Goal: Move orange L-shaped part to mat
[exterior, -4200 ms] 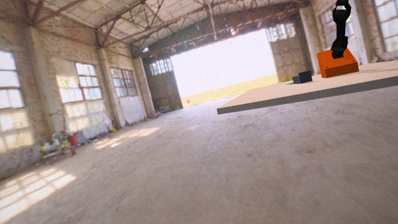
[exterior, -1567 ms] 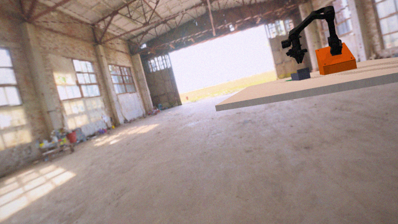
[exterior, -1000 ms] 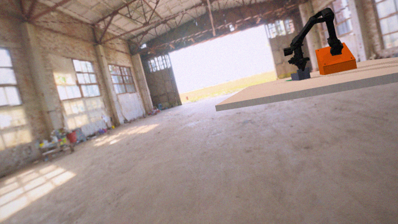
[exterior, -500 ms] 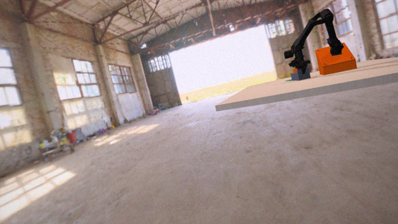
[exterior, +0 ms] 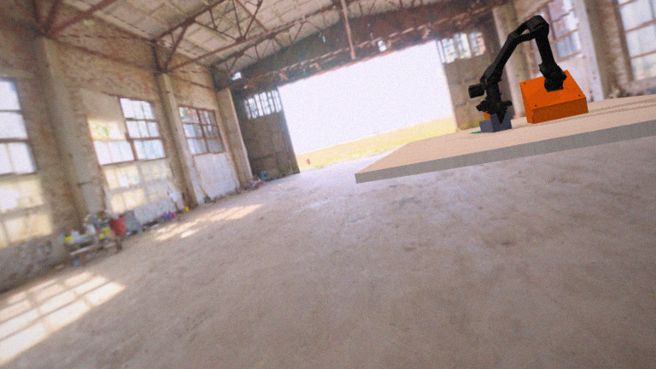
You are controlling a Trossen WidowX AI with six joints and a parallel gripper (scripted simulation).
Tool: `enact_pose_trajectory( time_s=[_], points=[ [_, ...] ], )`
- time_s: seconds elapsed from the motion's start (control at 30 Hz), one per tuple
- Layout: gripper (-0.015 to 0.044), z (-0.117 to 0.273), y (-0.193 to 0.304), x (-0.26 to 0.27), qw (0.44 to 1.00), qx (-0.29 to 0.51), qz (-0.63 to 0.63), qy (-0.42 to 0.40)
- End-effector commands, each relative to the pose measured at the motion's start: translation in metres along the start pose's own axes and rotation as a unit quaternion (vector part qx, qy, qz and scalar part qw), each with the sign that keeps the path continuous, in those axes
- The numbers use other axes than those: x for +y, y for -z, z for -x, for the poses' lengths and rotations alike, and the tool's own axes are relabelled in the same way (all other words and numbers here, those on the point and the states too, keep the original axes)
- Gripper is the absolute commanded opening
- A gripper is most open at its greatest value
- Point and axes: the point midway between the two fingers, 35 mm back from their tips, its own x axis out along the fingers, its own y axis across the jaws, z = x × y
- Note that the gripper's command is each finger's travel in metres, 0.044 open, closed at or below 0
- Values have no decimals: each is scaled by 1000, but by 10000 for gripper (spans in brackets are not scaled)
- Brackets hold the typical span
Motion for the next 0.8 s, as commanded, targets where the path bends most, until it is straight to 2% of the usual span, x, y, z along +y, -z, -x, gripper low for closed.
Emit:
enact_pose_trajectory(
  time_s=[0.0, 0.4, 0.5, 0.63, 0.77],
  points=[
    [180, 0, 0, 0, 1000, 0, 0, 1],
    [180, 19, 0, 8, 1000, 3, -3, 6],
    [180, 45, -2, 2, 1000, 4, -3, 10],
    [180, 98, 0, -2, 1000, 4, -3, 8],
    [180, 109, 1, -2, 1000, 4, -3, 6]
  ],
)
